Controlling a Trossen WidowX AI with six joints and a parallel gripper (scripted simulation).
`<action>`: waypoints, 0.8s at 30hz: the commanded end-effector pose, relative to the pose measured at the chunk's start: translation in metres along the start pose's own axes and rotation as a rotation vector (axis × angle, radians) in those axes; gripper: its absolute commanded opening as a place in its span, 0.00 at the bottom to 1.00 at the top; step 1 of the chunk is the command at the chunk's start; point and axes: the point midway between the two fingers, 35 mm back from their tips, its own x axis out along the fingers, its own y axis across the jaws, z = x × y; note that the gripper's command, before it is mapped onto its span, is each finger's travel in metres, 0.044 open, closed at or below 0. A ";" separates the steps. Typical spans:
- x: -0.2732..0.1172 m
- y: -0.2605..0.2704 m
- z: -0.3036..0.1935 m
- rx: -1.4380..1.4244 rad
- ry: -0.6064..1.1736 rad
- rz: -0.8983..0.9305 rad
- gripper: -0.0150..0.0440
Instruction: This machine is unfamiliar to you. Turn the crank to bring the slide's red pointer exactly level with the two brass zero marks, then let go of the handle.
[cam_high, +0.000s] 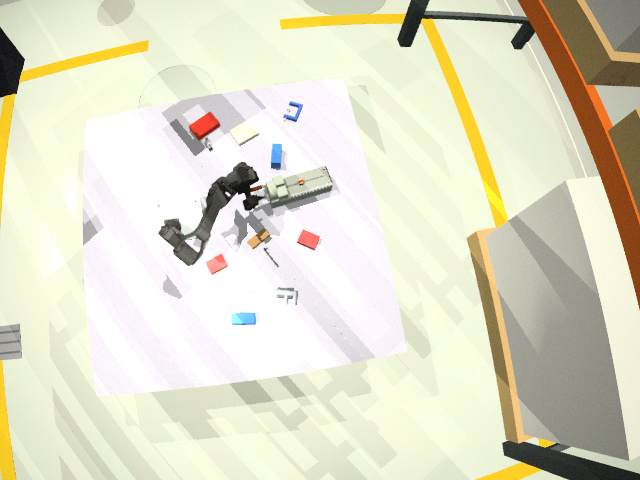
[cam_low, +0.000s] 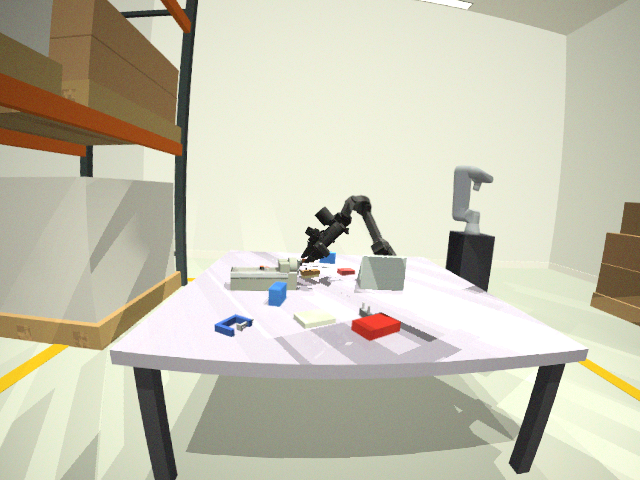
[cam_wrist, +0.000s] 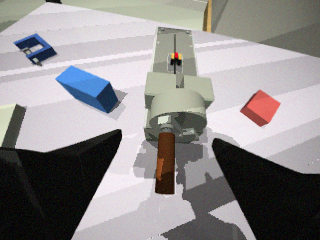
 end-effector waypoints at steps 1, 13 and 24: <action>0.005 0.002 -0.008 -0.012 0.010 0.005 1.00; 0.015 0.001 -0.021 -0.013 0.009 0.003 1.00; 0.015 0.001 -0.021 -0.013 0.009 0.003 0.51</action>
